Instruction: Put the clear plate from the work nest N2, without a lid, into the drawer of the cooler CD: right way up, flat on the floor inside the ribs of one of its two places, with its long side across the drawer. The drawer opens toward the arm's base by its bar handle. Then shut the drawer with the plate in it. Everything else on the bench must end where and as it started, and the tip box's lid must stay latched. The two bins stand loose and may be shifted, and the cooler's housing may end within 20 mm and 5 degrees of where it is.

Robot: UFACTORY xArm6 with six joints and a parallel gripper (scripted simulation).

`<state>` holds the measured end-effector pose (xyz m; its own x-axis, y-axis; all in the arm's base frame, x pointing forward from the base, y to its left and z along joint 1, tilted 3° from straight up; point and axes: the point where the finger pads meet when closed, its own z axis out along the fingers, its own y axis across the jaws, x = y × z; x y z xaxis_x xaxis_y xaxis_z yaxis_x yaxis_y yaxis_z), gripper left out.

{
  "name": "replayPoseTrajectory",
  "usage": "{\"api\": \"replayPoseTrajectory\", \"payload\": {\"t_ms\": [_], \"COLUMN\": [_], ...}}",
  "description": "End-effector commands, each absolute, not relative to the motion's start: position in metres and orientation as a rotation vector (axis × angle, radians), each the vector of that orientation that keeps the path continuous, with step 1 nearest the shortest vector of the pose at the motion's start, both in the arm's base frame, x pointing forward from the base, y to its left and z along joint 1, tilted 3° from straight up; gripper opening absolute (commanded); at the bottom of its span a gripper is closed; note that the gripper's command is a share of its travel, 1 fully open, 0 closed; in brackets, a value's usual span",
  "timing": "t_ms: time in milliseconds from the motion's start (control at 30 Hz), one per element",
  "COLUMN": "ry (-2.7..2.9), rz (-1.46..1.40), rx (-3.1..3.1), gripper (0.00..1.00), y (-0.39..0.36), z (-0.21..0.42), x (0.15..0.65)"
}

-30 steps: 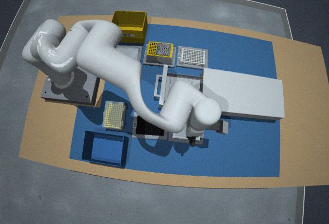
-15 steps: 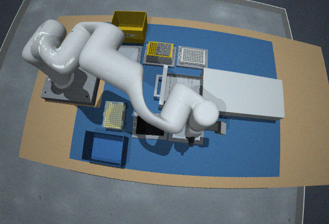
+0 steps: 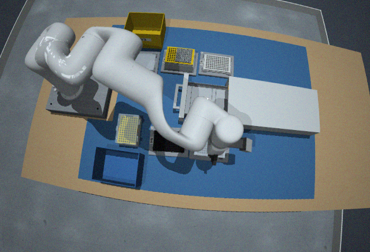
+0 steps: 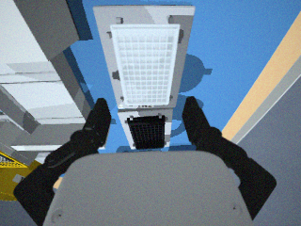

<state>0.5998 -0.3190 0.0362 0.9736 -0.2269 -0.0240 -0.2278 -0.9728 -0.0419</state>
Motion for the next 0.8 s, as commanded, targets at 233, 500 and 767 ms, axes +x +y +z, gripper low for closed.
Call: {"api": "replayPoseTrajectory", "payload": {"t_ms": [233,500,767], "ry": [0.355,0.355,0.355], "rz": [0.019,0.019,0.019], "rx": [-3.08,-3.08,-3.08], "gripper": [1.0,1.0,1.0], "y": [-0.319,-0.319,-0.318], "z": [0.024,0.014,0.001], "x": [0.601,0.601,0.601]}}
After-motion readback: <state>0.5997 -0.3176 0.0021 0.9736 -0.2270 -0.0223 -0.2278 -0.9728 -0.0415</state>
